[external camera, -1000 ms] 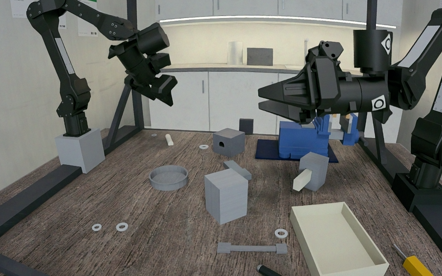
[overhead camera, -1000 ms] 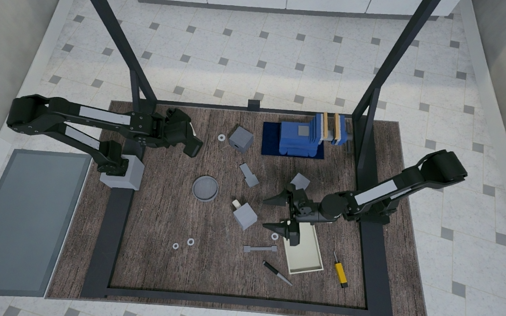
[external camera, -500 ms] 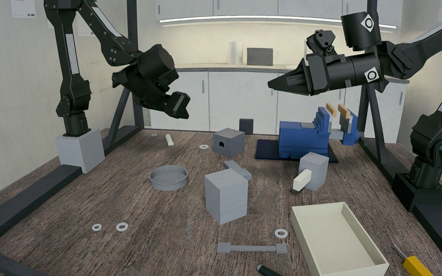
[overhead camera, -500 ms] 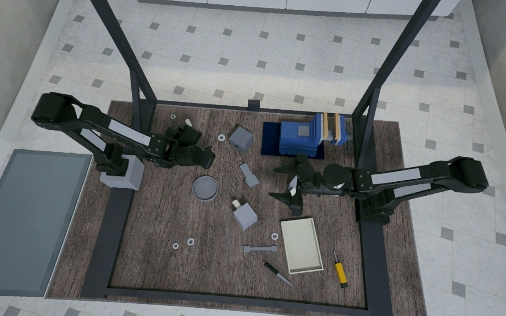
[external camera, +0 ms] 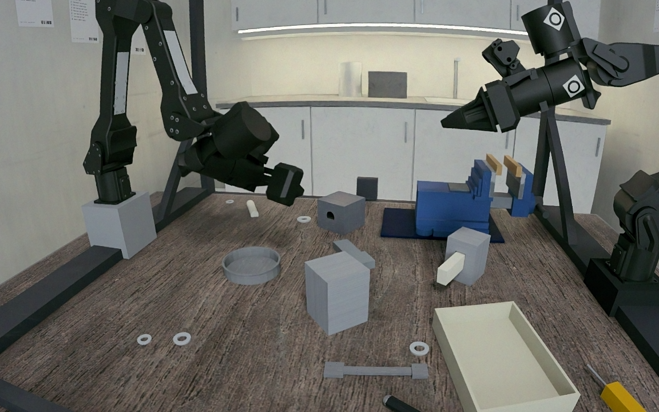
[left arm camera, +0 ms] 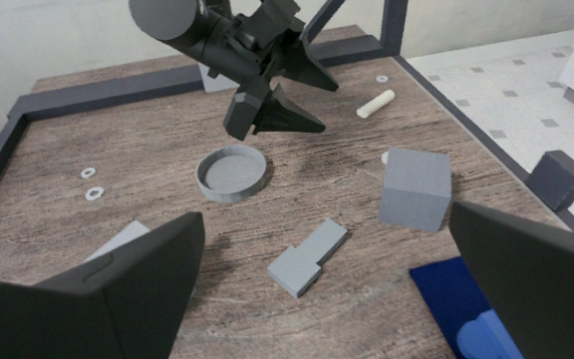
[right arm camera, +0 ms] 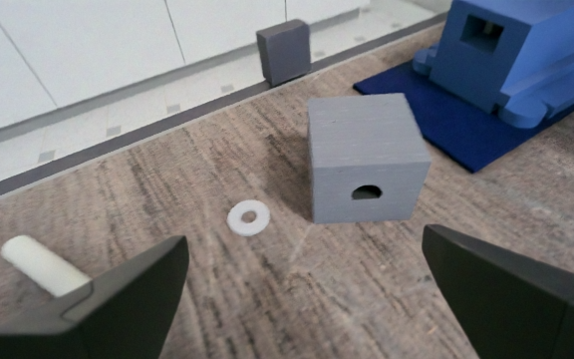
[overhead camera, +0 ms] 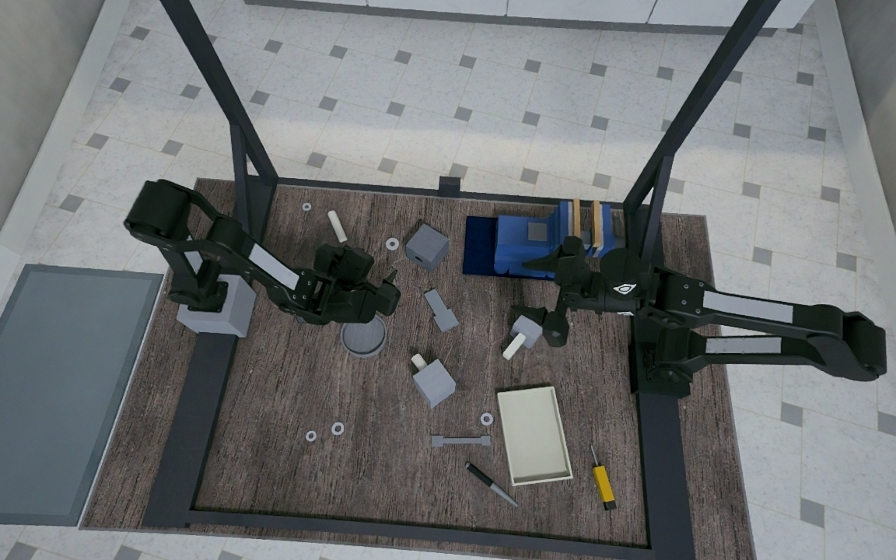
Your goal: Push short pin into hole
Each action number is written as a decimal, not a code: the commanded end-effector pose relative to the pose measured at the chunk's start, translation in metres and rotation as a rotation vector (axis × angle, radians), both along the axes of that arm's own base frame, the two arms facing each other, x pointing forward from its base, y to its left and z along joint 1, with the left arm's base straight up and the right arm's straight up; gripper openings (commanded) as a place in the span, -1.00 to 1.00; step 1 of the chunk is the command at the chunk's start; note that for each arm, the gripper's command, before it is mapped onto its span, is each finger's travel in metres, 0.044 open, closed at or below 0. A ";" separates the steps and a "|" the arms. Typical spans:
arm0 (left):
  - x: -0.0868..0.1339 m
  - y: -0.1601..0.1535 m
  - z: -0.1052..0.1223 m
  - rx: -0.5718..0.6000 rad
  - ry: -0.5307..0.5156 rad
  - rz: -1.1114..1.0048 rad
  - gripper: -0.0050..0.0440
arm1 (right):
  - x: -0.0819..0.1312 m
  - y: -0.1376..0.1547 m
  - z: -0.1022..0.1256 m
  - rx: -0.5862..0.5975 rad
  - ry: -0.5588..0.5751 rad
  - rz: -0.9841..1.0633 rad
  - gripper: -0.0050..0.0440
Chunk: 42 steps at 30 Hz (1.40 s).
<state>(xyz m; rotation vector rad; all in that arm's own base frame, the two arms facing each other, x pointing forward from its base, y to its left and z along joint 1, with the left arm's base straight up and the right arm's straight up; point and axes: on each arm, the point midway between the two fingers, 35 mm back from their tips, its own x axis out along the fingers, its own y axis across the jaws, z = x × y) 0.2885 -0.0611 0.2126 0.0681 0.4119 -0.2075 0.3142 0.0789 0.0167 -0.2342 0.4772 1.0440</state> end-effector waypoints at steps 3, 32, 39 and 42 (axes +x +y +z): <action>-0.012 -0.008 0.014 -0.025 0.010 0.005 0.84 | 0.024 -0.006 -0.006 0.069 -0.078 -0.014 0.84; -0.013 -0.008 0.006 -0.019 0.028 0.002 0.84 | 0.052 -0.014 -0.033 0.193 -0.166 -0.020 0.84; -0.013 -0.008 0.006 -0.019 0.028 0.002 0.84 | 0.053 -0.015 -0.030 0.189 -0.177 -0.019 0.74; -0.013 -0.008 0.006 -0.019 0.028 0.002 0.84 | 0.050 -0.013 -0.033 0.190 -0.162 -0.025 0.64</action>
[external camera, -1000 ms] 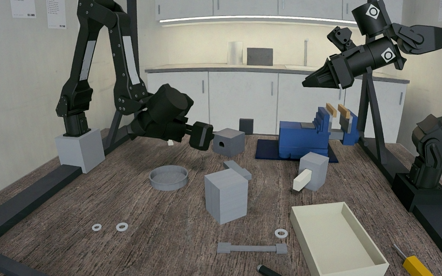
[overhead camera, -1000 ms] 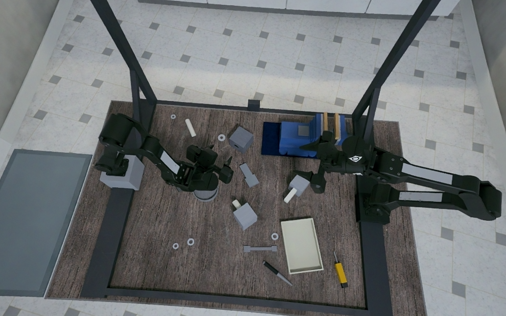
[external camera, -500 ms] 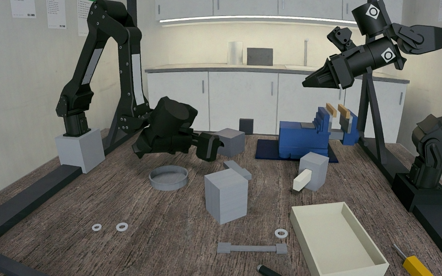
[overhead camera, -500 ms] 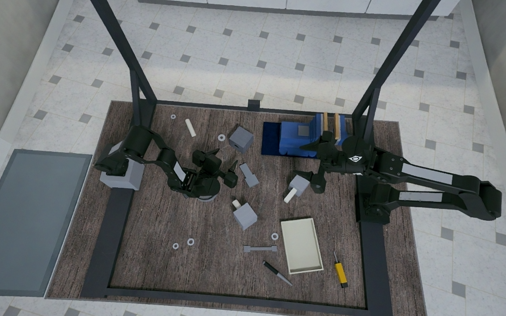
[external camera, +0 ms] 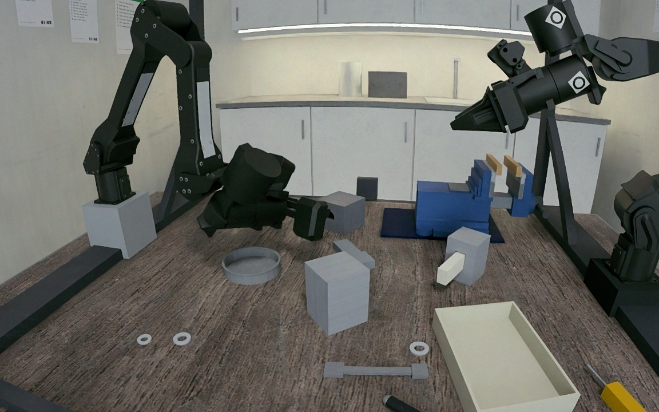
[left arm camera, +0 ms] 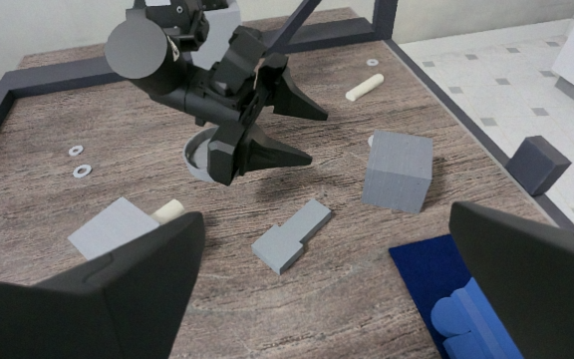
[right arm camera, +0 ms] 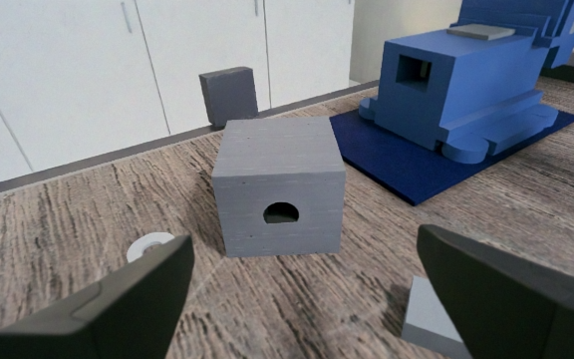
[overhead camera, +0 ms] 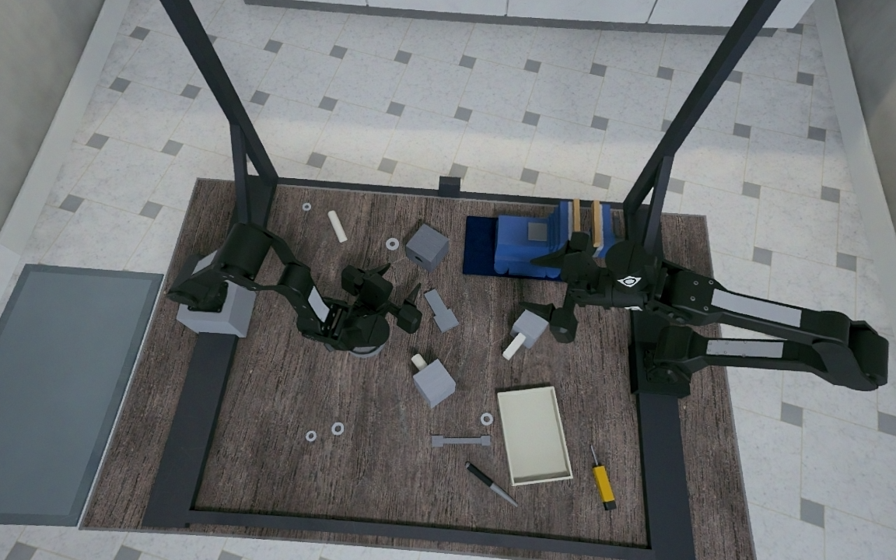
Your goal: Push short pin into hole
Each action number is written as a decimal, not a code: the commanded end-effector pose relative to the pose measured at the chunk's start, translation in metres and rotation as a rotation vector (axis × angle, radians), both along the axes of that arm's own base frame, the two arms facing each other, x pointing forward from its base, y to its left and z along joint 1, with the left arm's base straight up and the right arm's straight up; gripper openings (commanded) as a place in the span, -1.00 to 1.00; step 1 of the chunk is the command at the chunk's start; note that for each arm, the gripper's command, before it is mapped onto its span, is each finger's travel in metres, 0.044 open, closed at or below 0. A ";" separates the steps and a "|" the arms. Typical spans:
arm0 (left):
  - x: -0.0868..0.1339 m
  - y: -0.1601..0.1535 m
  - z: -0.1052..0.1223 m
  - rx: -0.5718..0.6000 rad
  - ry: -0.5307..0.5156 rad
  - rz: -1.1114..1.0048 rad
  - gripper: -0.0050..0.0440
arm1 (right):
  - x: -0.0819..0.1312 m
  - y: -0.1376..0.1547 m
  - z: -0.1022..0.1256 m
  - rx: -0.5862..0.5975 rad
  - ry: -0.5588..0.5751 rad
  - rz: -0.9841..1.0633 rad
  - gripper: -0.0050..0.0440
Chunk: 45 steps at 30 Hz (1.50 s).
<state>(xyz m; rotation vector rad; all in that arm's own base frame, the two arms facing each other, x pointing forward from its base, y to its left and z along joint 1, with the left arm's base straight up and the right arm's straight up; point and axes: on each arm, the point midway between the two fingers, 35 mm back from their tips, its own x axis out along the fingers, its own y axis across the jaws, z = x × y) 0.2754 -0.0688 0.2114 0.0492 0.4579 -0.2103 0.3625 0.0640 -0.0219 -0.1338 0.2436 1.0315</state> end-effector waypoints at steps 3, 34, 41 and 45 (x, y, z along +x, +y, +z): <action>0.004 -0.004 0.015 -0.007 -0.026 -0.010 0.84 | 0.001 0.004 0.011 -0.005 -0.010 -0.021 0.35; 0.086 -0.095 0.093 -0.010 -0.035 -0.191 0.84 | -0.064 0.065 0.004 0.017 0.469 -0.549 -0.02; 0.085 -0.095 0.090 -0.008 -0.030 -0.191 0.84 | -0.073 0.082 0.006 0.030 0.567 -0.668 -0.02; 0.085 -0.094 0.088 -0.009 -0.025 -0.187 0.84 | -0.080 0.090 0.006 0.034 0.629 -0.733 -0.02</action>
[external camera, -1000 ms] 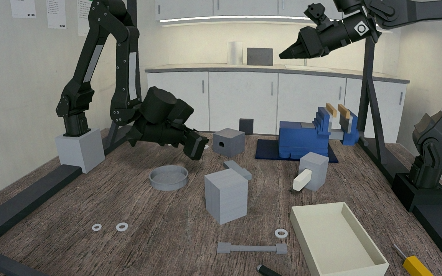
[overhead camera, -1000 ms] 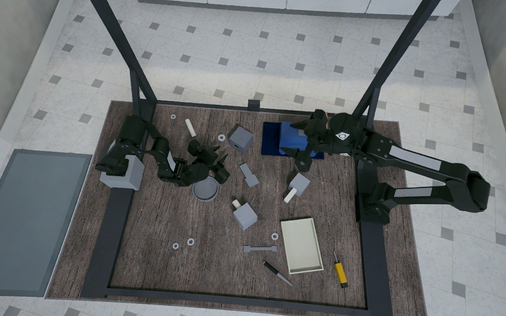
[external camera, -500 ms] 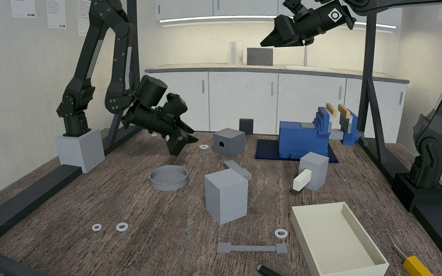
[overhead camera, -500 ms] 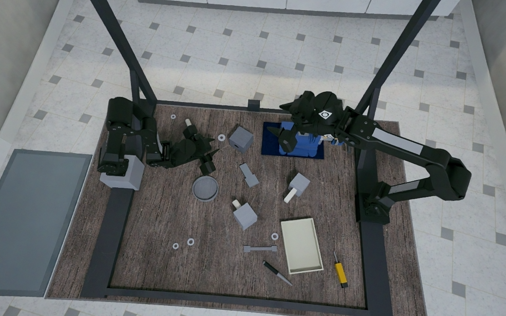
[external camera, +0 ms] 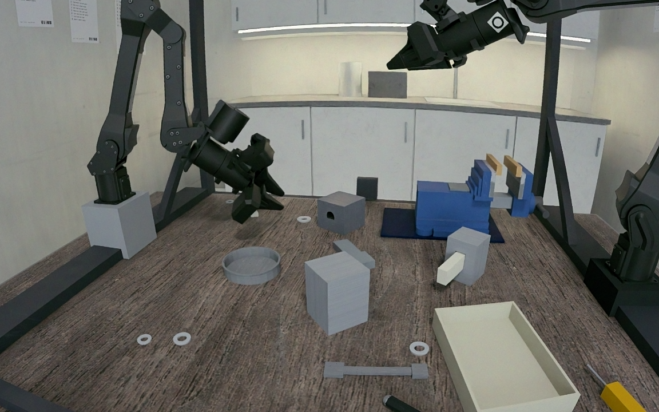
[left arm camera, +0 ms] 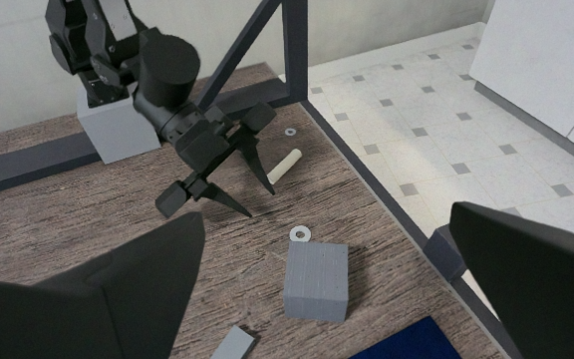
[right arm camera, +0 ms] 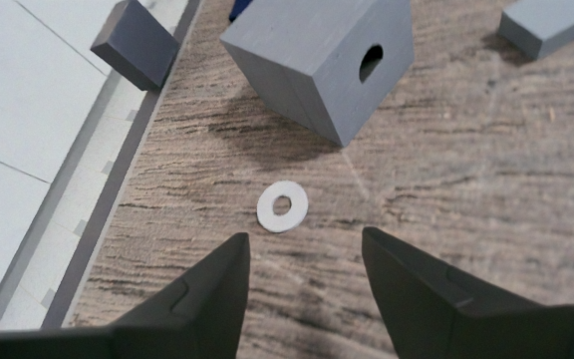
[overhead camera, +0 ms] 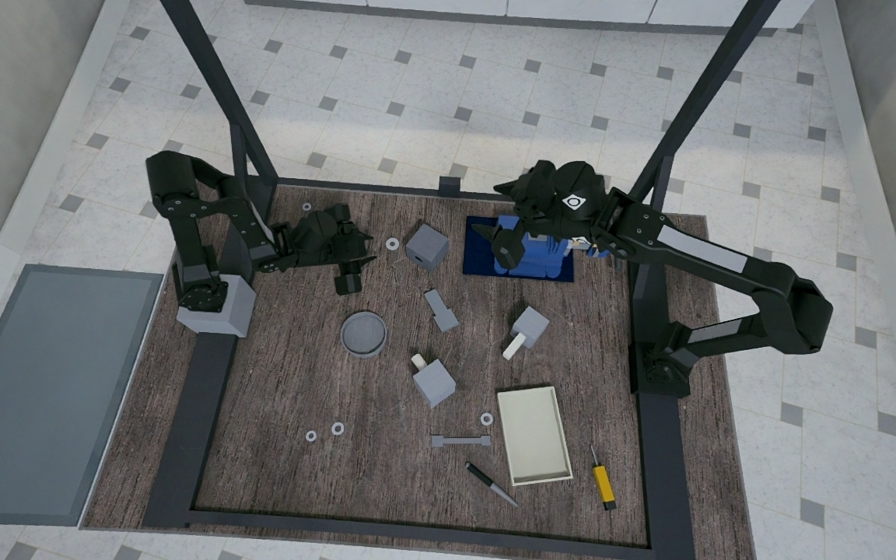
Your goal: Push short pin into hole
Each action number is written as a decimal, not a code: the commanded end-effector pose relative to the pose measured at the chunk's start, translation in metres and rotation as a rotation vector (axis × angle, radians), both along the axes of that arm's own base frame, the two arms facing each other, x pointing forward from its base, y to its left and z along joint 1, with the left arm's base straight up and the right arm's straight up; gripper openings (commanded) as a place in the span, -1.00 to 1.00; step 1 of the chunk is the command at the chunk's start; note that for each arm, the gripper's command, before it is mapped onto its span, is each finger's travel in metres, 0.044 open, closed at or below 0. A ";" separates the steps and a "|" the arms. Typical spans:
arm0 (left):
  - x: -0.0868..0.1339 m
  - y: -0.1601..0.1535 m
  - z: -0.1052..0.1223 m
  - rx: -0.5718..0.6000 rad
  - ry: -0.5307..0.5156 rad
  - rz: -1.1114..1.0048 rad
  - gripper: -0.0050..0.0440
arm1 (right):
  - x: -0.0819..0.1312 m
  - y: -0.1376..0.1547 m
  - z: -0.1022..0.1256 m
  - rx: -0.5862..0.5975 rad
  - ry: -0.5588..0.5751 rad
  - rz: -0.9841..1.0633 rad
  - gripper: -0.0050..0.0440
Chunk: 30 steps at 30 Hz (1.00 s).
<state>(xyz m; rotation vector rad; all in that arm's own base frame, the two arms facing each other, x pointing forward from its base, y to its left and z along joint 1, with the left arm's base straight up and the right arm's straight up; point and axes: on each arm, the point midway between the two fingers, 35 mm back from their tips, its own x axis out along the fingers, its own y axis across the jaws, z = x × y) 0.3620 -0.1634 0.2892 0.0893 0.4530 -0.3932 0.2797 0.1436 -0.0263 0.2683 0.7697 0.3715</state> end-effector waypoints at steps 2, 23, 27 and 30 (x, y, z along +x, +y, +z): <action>-0.001 0.001 0.010 -0.008 -0.024 -0.002 0.84 | -0.001 0.014 0.011 0.011 0.053 -0.093 -0.02; -0.001 0.001 0.011 -0.008 -0.024 -0.002 0.84 | -0.034 0.050 0.002 0.009 0.330 -0.382 -0.02; -0.001 0.001 0.011 -0.008 -0.024 -0.002 0.84 | -0.041 0.059 0.002 0.011 0.399 -0.458 -0.02; -0.001 0.001 0.011 -0.008 -0.024 -0.002 0.84 | -0.047 0.066 0.001 0.014 0.457 -0.516 -0.02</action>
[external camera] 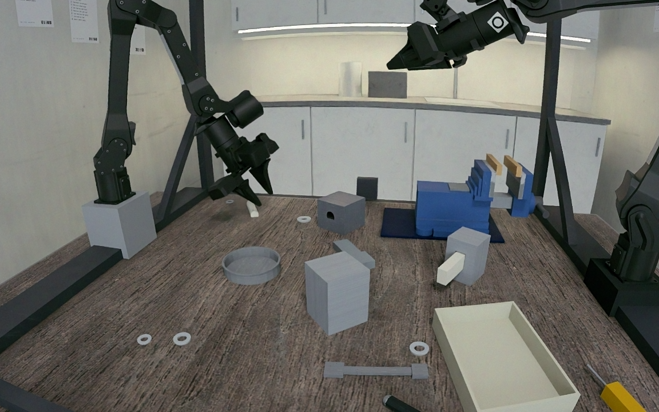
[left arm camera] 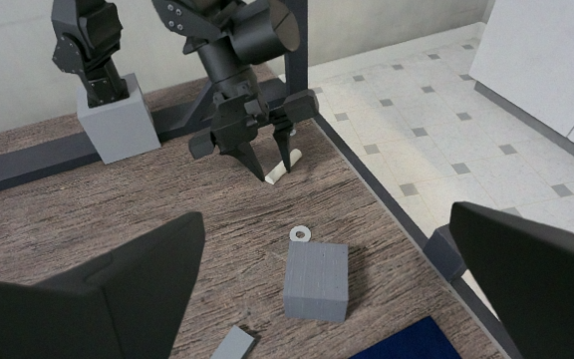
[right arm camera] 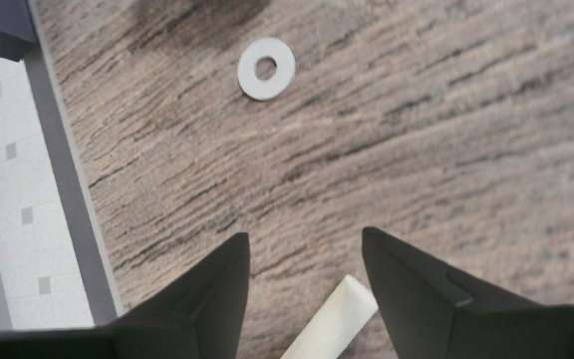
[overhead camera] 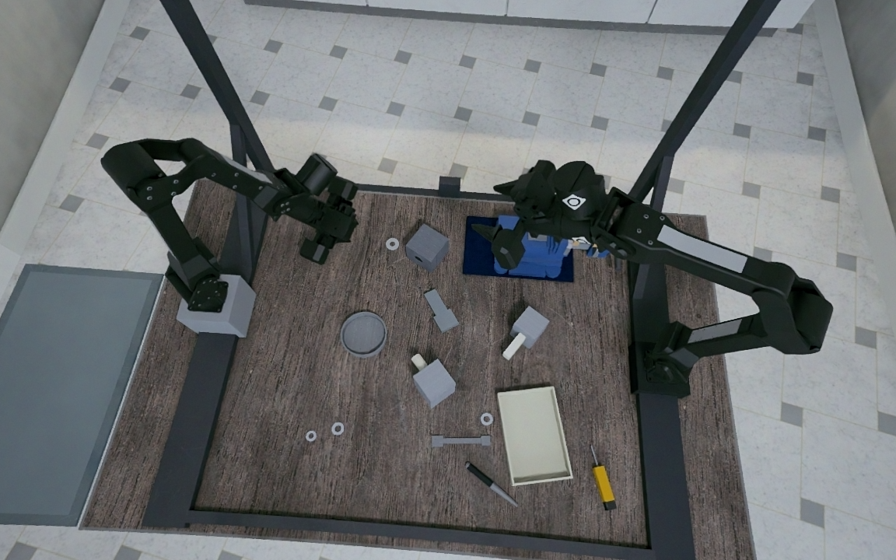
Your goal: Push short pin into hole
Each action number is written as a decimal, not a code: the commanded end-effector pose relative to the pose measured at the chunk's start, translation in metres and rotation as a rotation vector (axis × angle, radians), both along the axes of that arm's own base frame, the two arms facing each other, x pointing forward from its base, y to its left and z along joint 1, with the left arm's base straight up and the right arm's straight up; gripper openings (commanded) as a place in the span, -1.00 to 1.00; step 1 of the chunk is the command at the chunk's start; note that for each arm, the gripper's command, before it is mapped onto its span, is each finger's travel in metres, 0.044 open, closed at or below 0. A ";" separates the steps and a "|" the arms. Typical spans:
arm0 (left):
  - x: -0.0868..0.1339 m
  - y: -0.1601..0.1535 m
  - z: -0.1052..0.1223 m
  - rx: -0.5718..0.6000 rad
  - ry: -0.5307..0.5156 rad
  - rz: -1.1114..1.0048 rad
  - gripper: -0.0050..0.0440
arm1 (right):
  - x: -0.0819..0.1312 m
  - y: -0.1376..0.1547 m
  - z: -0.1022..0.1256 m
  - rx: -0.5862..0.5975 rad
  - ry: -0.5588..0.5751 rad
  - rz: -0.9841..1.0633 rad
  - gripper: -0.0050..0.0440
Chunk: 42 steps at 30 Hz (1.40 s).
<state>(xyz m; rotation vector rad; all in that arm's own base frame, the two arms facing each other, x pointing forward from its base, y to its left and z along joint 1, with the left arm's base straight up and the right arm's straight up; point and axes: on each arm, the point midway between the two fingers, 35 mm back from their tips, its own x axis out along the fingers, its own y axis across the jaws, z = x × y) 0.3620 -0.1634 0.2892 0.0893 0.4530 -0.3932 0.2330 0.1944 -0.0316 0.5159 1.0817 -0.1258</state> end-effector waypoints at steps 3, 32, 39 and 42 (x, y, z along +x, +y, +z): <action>-0.001 0.001 0.010 -0.008 -0.024 -0.002 0.84 | -0.006 0.022 0.006 0.018 0.099 -0.122 -0.02; -0.001 0.001 0.010 -0.008 -0.024 -0.002 0.84 | -0.043 0.066 -0.014 0.020 0.529 -0.607 -0.08; -0.001 0.001 0.010 -0.008 -0.024 -0.002 0.84 | -0.045 0.063 -0.029 0.009 0.529 -0.608 -0.27; -0.001 0.001 0.010 -0.008 -0.024 -0.002 0.84 | -0.045 0.062 -0.031 0.009 0.529 -0.606 -0.32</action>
